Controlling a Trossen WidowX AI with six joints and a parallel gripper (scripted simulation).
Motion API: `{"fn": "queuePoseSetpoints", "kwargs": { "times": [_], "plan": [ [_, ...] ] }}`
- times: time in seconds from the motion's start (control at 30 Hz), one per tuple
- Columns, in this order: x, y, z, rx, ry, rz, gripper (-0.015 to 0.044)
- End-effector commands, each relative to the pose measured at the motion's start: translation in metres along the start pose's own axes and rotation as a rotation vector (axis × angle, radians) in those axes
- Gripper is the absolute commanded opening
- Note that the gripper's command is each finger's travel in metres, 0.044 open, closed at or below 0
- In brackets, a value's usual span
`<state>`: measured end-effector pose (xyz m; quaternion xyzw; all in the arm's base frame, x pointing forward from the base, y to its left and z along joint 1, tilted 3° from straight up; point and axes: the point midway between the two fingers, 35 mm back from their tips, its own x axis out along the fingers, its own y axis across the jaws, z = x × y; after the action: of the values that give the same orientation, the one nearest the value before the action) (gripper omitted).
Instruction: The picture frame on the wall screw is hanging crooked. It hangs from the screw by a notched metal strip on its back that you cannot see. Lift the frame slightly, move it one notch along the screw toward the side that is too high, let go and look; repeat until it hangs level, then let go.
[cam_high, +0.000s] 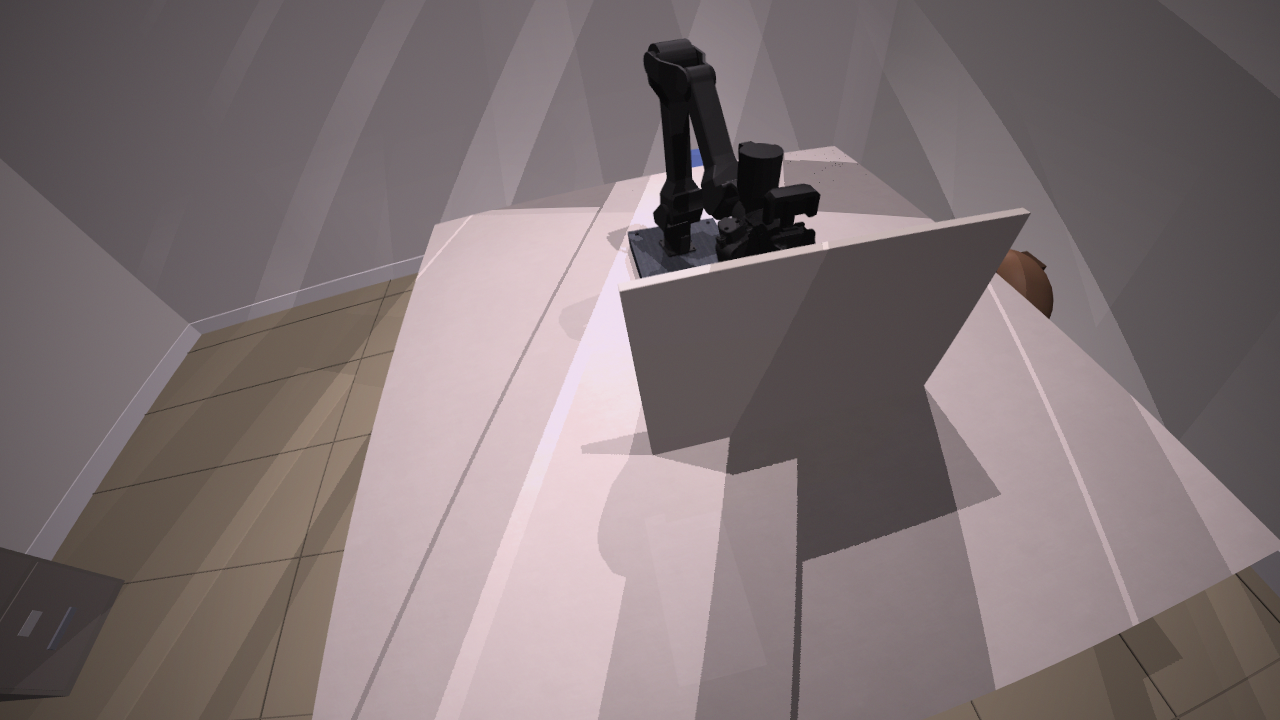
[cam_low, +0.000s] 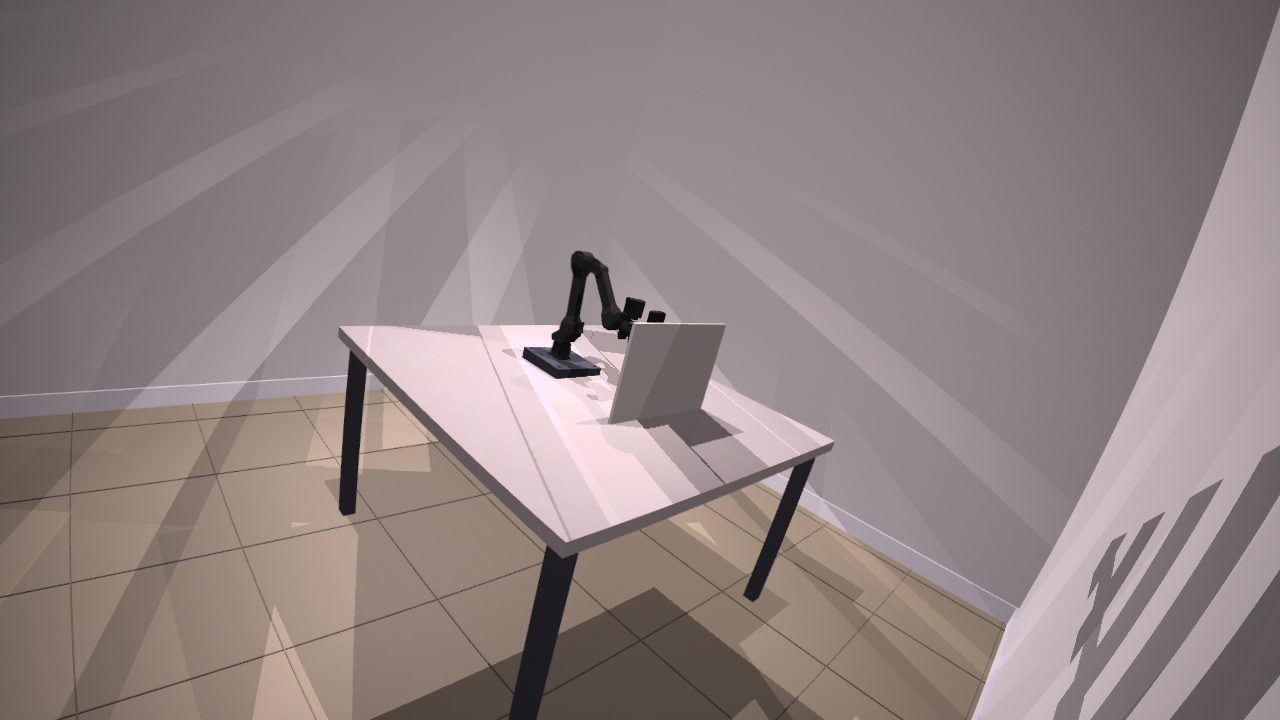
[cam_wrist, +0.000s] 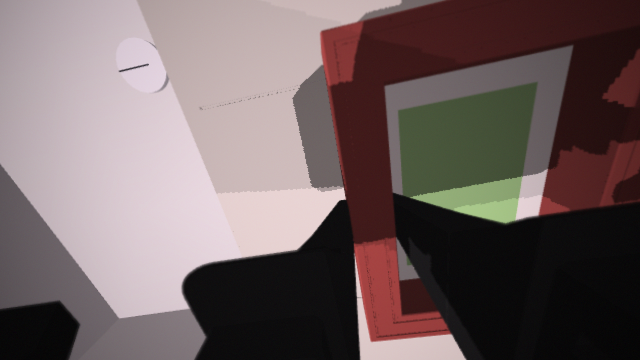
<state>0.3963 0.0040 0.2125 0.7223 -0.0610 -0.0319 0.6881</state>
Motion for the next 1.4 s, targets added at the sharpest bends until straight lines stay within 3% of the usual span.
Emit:
{"fn": "queuePoseSetpoints", "kwargs": {
  "times": [0.0,0.2,0.37,0.7,0.93,1.37],
  "plan": [
    [0.0,0.0,0.0,-0.004,0.0,0.0,0.0105],
    [0.0,0.0,0.0,-0.004,0.0,0.0,0.026],
    [-0.006,0.001,-0.001,-0.012,0.0,0.0,0.026],
    [-0.094,-0.002,0.0,-0.127,0.003,-0.002,0.026],
    [-0.095,0.002,-0.005,-0.132,0.005,0.001,0.026],
    [-0.191,0.03,-0.026,-0.396,0.005,-0.01,0.026]
  ]
}}
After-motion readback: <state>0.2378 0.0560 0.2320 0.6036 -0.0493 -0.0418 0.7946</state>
